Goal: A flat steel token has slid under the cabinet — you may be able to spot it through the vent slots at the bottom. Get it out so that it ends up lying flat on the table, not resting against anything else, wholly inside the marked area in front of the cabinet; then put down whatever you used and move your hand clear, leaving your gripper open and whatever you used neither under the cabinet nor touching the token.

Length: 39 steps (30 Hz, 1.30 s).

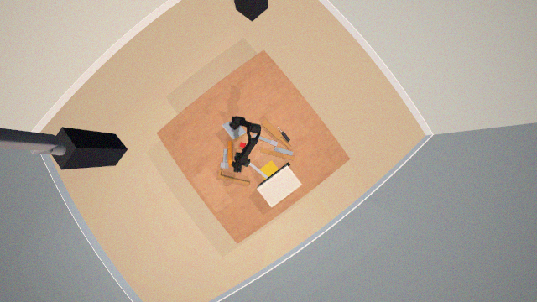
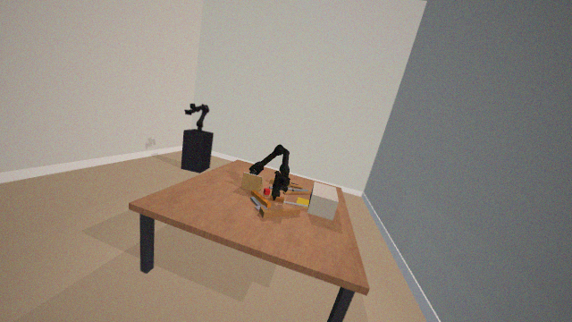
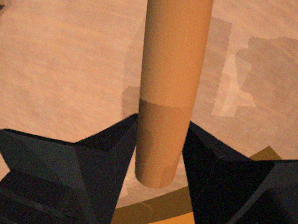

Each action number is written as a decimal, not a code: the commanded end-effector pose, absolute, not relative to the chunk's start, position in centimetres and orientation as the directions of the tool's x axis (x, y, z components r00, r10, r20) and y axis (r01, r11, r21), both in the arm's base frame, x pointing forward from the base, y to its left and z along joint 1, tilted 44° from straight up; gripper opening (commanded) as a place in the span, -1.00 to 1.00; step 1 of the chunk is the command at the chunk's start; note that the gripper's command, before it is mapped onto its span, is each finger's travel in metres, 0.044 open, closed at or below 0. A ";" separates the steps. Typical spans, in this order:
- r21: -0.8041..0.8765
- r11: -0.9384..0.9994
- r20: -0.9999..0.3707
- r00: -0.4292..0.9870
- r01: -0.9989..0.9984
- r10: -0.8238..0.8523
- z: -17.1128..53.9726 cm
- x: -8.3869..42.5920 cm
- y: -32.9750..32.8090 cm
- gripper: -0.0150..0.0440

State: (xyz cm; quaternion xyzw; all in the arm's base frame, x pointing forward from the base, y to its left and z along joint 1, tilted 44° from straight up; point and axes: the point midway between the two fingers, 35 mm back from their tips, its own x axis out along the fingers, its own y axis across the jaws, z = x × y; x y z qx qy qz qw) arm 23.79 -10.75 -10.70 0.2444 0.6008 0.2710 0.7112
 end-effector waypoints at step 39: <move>0.672 0.735 -0.723 0.134 -0.096 0.678 -9.6 30.0 -10.8 -0.49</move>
